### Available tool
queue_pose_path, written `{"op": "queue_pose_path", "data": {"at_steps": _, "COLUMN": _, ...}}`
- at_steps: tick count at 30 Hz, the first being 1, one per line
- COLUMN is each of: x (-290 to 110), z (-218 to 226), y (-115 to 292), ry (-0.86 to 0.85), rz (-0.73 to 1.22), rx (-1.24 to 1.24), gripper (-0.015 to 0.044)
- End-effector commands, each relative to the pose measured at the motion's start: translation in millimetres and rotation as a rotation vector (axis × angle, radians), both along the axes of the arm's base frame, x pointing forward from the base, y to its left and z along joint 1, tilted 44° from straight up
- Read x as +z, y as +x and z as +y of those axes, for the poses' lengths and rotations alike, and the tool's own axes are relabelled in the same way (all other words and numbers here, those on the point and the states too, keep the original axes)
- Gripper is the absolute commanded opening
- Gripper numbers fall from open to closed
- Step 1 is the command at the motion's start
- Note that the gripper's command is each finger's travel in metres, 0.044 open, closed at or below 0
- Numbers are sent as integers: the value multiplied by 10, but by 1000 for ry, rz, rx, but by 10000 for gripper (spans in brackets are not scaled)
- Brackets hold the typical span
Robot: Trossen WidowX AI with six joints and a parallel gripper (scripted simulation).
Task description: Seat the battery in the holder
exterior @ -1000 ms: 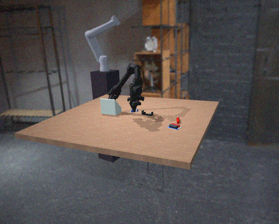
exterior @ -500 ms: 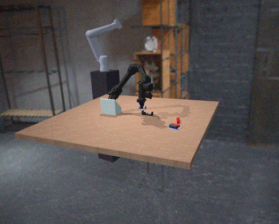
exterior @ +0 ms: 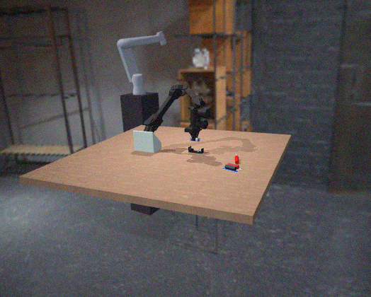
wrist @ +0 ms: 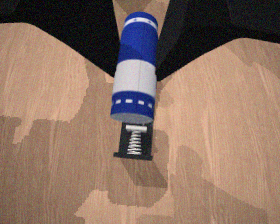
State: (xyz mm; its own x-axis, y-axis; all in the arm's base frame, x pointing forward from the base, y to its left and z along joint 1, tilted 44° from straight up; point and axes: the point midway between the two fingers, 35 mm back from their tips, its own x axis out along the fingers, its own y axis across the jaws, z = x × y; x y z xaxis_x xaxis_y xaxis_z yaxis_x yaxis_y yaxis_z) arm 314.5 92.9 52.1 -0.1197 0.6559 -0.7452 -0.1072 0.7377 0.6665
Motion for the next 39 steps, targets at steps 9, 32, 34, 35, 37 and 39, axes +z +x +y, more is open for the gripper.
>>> {"op": "queue_pose_path", "data": {"at_steps": 9, "x": -193, "z": 186, "y": -67, "ry": -17, "rz": 132, "rx": 112, "gripper": 73}}
{"op": "queue_pose_path", "data": {"at_steps": 32, "x": -324, "z": 306, "y": -71, "ry": -33, "rz": 243, "rx": 238, "gripper": 73}}
{"op": "queue_pose_path", "data": {"at_steps": 34, "x": -329, "z": 312, "y": -67, "ry": -35, "rz": 251, "rx": 246, "gripper": 73}}
{"op": "queue_pose_path", "data": {"at_steps": 35, "x": -331, "z": 315, "y": -65, "ry": -35, "rz": 255, "rx": 250, "gripper": 73}}
{"op": "queue_pose_path", "data": {"at_steps": 37, "x": -336, "z": 322, "y": -62, "ry": -36, "rz": 264, "rx": 258, "gripper": 73}}
{"op": "queue_pose_path", "data": {"at_steps": 39, "x": -342, "z": 328, "y": -58, "ry": -38, "rz": 272, "rx": 266, "gripper": 73}}
